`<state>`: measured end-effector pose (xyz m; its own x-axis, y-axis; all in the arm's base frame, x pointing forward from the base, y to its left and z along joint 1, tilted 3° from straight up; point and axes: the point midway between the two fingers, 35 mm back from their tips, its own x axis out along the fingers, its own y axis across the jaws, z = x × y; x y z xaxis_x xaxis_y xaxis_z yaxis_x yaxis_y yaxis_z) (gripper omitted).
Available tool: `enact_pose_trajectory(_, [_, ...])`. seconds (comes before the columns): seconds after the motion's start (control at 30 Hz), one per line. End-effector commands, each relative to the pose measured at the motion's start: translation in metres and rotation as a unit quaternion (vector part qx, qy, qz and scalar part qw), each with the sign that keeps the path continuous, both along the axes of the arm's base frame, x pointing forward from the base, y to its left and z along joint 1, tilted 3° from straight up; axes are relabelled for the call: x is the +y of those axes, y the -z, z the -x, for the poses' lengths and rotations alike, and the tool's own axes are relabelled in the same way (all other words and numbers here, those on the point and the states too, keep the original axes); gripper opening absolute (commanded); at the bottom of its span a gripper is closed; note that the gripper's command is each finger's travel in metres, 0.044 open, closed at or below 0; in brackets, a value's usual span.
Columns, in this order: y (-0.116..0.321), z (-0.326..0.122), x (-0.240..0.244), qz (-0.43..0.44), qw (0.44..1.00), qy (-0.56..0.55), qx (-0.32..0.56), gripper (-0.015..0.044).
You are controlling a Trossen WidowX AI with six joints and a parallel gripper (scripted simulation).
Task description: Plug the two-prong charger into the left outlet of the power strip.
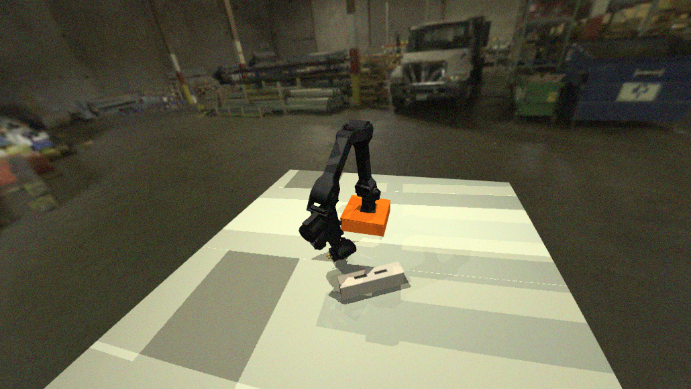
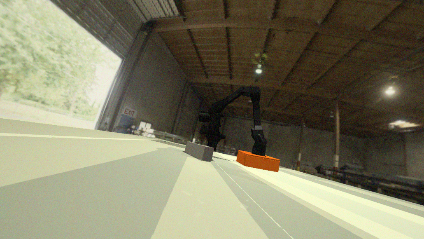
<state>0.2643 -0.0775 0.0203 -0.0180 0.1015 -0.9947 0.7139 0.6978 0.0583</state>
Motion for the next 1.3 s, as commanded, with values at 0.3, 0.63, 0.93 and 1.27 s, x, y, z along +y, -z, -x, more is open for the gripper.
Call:
enact_pose_trajectory(0.3, [-0.02,0.002,0.007,0.006,0.999,-0.036,-0.009,0.0])
enact_pose_trajectory(0.63, [-0.012,0.006,0.028,0.01,0.99,-0.138,-0.015,0.0])
enact_pose_trajectory(0.93, [-0.005,0.011,0.045,0.012,0.973,-0.229,-0.02,0.0])
enact_pose_trajectory(1.27, [0.003,0.017,0.063,0.014,0.944,-0.328,-0.025,0.0])
